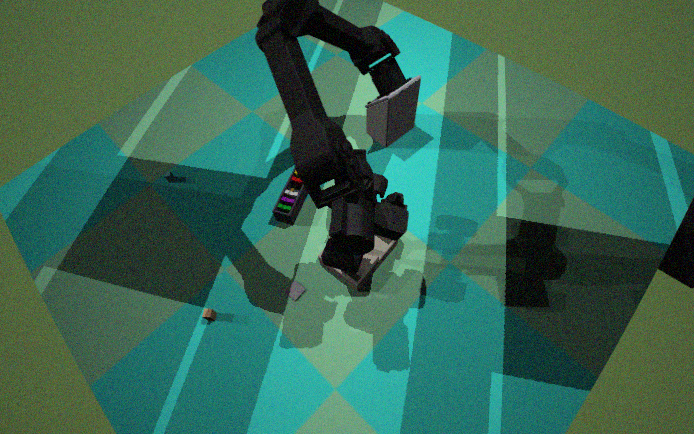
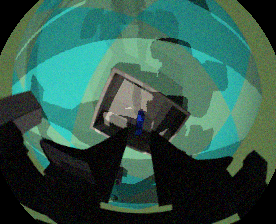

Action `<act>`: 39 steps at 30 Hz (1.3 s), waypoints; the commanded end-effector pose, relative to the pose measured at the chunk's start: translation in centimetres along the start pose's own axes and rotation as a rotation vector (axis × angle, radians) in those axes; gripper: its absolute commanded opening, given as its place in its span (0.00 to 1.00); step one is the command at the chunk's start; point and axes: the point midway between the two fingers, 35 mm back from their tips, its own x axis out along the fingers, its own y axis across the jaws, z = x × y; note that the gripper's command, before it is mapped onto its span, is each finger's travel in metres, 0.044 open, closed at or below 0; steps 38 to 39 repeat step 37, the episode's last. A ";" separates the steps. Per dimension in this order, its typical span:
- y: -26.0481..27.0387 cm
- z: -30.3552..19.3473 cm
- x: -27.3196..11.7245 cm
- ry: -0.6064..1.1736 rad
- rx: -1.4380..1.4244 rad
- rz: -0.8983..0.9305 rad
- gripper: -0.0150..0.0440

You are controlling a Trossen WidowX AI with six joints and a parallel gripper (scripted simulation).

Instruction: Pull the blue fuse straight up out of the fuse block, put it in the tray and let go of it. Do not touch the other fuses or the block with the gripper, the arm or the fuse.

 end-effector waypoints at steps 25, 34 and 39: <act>0.1 0.0 -3.5 0.006 -0.011 0.000 0.81; 0.1 0.0 -3.5 0.006 -0.011 0.000 0.81; 0.1 0.0 -3.5 0.006 -0.011 0.000 0.81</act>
